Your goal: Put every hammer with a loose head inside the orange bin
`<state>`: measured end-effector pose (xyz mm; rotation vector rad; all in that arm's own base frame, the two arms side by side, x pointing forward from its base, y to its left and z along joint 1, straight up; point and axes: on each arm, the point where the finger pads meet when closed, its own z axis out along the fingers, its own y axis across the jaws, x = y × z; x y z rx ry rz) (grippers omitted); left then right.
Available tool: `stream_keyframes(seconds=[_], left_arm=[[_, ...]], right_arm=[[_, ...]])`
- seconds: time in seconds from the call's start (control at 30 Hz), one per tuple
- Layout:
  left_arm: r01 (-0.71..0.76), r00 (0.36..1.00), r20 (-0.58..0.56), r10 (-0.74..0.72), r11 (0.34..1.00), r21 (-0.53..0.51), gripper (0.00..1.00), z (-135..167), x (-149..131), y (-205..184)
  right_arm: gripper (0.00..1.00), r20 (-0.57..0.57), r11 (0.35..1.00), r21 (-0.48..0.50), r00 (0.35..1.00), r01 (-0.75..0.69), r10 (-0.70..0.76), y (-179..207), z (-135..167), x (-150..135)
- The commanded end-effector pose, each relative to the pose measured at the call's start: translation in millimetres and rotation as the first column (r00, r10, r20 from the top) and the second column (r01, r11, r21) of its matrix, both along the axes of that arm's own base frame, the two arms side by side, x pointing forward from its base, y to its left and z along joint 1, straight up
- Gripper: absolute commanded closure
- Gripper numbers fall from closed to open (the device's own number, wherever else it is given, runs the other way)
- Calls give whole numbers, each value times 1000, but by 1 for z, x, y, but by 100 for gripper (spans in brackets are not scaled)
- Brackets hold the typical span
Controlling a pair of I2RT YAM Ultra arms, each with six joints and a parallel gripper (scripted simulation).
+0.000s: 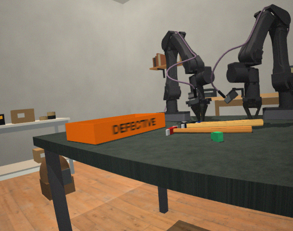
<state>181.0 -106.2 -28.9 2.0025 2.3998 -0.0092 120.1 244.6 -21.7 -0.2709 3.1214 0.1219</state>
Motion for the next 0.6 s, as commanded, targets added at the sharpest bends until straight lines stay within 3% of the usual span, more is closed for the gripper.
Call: stream_keyframes(seconds=[0.0,0.27,0.43,0.57], left_arm=[[-3,997,-72,12,991,132,83,-5,-23,34],[2,998,-59,5,992,124,83,-2,-19,30],[15,1000,1,-15,1000,16,83,4,-2,5],[16,1000,5,-16,1000,8,83,4,-1,3]], right_arm=[[93,13,997,-74,1000,6,-5,-30,2,3],[93,12,998,-63,1000,-2,3,-23,2,3],[93,7,1000,-21,1000,-3,3,-10,2,2],[93,5,1000,-3,1000,-7,7,-4,2,2]])
